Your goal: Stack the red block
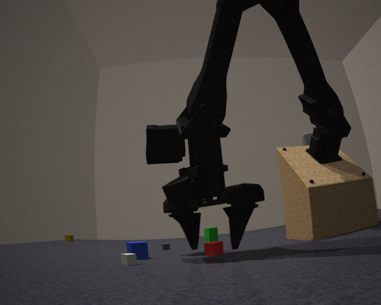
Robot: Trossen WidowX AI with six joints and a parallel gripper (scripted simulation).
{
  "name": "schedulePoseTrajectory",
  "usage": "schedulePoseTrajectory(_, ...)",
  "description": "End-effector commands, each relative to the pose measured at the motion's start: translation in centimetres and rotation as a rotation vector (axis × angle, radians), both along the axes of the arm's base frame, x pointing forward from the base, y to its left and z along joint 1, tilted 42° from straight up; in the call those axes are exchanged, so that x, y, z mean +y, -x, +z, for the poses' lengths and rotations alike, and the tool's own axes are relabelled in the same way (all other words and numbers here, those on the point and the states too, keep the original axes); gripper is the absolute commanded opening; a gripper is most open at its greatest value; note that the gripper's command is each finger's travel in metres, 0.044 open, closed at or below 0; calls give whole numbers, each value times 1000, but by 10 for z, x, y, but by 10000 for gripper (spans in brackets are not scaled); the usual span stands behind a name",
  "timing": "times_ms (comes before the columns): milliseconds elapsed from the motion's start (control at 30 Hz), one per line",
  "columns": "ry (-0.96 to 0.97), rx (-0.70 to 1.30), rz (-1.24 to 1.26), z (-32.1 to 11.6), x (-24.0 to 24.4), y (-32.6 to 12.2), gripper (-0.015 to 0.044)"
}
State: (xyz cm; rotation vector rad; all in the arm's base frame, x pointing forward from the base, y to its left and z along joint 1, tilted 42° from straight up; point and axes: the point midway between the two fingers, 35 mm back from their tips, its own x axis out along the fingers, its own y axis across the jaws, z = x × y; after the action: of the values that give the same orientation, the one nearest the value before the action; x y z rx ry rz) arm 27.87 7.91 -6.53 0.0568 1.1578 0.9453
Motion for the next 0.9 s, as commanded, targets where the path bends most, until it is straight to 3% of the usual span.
schedulePoseTrajectory(0, -3, 4, -4, -1, 1, 1, 440)
schedulePoseTrajectory(300, -3, 4, -4, -1, 1, 1, 440)
schedulePoseTrajectory(767, -3, 4, -4, -1, 1, 1, 72)
schedulePoseTrajectory(867, -3, 4, -4, -1, 1, 1, 53)
